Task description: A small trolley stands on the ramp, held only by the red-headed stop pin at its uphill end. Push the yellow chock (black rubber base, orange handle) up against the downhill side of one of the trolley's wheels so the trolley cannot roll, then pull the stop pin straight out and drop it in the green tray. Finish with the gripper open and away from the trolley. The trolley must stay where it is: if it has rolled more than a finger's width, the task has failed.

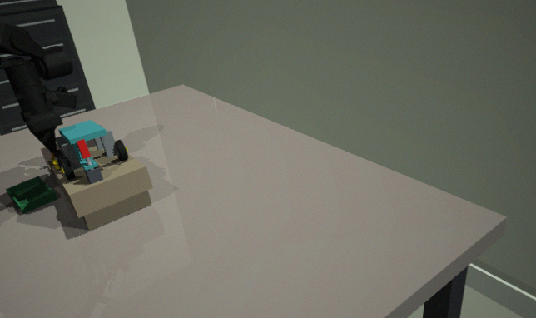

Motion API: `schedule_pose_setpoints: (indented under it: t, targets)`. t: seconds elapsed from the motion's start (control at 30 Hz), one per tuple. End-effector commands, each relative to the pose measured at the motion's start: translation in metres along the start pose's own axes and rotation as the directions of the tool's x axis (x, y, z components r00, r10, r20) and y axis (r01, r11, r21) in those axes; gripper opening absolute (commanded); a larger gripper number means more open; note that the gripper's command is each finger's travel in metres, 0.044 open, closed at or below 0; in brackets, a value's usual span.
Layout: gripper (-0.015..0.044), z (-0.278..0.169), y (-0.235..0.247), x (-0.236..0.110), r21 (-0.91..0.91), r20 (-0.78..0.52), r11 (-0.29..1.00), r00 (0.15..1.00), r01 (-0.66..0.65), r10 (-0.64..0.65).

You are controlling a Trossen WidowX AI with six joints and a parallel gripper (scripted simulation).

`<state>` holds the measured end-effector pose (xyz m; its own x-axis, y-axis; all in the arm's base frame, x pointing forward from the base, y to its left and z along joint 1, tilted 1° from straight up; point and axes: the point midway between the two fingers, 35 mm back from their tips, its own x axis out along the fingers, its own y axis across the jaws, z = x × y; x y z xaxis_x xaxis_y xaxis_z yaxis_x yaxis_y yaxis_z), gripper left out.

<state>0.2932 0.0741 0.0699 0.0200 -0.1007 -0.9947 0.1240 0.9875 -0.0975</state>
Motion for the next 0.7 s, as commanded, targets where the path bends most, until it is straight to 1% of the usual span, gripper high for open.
schedule_pose_setpoints:
  t: [0.0, 0.33, 0.57, 0.67]
  targets:
    - [0.0, 0.0002, -0.0058, -0.0009, -0.001, 0.005, 1.0, 1.0, 0.007, -0.007]
    - [0.0, -0.0001, -0.0003, -0.0001, -0.001, 0.0, 1.0, 1.0, -0.003, 0.003]
    - [0.0184, -0.0001, -0.0003, -0.0001, -0.001, 0.0, 1.0, 1.0, -0.003, 0.003]
    - [0.019, -0.0001, -0.0003, -0.0001, -0.001, 0.0, 1.0, 1.0, -0.003, 0.003]
